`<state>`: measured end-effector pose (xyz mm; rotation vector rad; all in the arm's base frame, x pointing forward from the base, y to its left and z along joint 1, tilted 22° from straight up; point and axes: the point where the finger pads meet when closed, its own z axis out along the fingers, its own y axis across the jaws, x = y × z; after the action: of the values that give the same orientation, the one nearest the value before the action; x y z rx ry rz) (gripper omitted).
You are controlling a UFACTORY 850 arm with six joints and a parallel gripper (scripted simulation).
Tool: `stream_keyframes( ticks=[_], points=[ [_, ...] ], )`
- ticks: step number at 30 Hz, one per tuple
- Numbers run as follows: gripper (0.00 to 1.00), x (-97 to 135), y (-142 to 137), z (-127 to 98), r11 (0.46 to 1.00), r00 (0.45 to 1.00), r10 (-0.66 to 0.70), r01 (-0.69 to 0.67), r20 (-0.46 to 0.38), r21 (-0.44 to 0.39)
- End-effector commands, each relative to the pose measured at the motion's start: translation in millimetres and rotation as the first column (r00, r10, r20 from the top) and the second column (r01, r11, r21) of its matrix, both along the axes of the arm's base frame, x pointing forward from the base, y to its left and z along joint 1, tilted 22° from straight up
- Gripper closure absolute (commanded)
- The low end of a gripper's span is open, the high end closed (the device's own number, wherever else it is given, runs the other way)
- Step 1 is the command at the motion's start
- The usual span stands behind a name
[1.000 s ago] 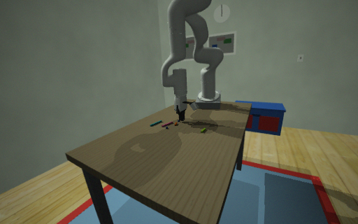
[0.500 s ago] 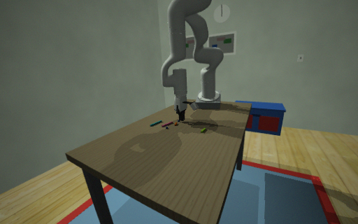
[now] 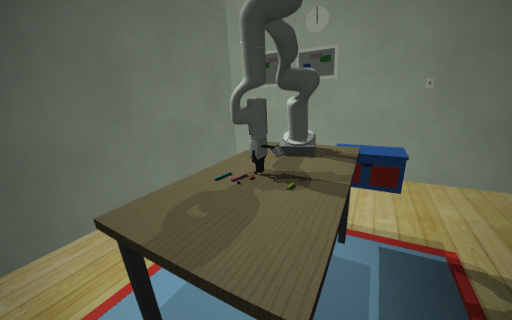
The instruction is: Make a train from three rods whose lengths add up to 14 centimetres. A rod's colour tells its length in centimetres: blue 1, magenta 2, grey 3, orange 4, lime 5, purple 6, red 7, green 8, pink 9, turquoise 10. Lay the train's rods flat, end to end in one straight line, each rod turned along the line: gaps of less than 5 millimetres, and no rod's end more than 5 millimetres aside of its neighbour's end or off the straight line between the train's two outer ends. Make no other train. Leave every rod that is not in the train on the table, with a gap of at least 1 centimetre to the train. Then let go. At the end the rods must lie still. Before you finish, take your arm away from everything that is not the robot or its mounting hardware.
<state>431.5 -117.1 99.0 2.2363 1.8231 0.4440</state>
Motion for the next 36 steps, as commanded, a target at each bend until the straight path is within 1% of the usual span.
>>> stream_keyframes(
  ticks=[1, 36],
  points=[
    [0.96, 0.4, -0.4, 0.4, 1.000, 1.000, 0.000, 0.000, 0.001, 0.000],
    [0.96, 1.5, -0.6, -2.5, 1.000, 1.000, 0.000, 0.000, 0.001, 0.000]
  ],
)
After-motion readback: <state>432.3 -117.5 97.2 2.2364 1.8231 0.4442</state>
